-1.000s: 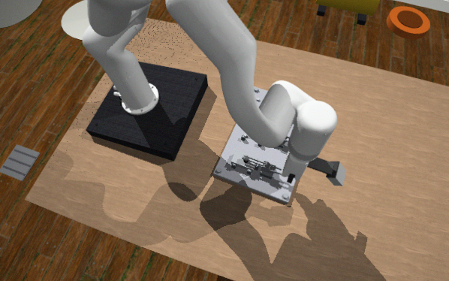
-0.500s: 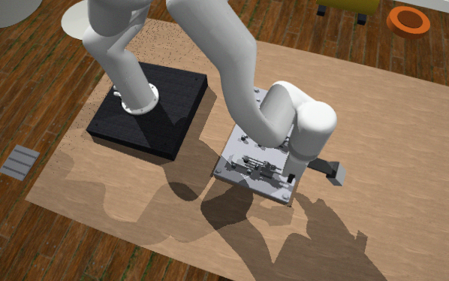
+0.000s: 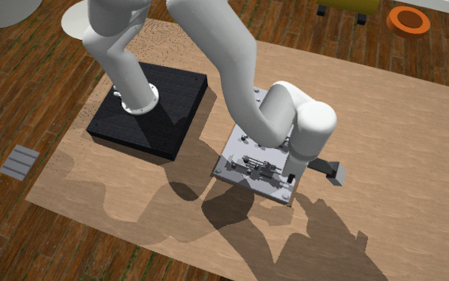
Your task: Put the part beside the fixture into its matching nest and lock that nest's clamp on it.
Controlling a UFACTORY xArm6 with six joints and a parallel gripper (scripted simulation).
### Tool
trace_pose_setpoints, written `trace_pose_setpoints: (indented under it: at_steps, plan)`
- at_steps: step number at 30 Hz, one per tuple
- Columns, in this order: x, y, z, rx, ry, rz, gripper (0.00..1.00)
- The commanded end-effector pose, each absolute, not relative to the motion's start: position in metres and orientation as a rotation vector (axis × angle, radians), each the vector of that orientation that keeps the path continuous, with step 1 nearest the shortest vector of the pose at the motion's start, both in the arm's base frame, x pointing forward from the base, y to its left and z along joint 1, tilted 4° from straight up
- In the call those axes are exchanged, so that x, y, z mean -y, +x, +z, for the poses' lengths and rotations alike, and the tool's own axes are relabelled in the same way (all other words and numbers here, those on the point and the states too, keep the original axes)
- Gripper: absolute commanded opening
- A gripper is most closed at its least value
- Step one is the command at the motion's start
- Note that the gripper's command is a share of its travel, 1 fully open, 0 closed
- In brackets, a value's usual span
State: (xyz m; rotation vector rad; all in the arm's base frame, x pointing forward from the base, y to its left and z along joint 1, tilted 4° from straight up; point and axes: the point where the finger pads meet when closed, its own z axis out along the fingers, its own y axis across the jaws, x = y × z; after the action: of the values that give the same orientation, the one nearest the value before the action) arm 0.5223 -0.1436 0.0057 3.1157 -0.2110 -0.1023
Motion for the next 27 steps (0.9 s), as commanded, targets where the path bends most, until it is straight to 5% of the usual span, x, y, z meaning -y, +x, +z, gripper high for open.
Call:
trace_pose_setpoints:
  at_steps: [1, 27]
  plan:
    - [0.144, 0.524, 0.009, 0.211, 3.115, -0.095, 0.0]
    - [0.143, 0.528, 0.066, 0.211, 3.115, -0.095, 0.0]
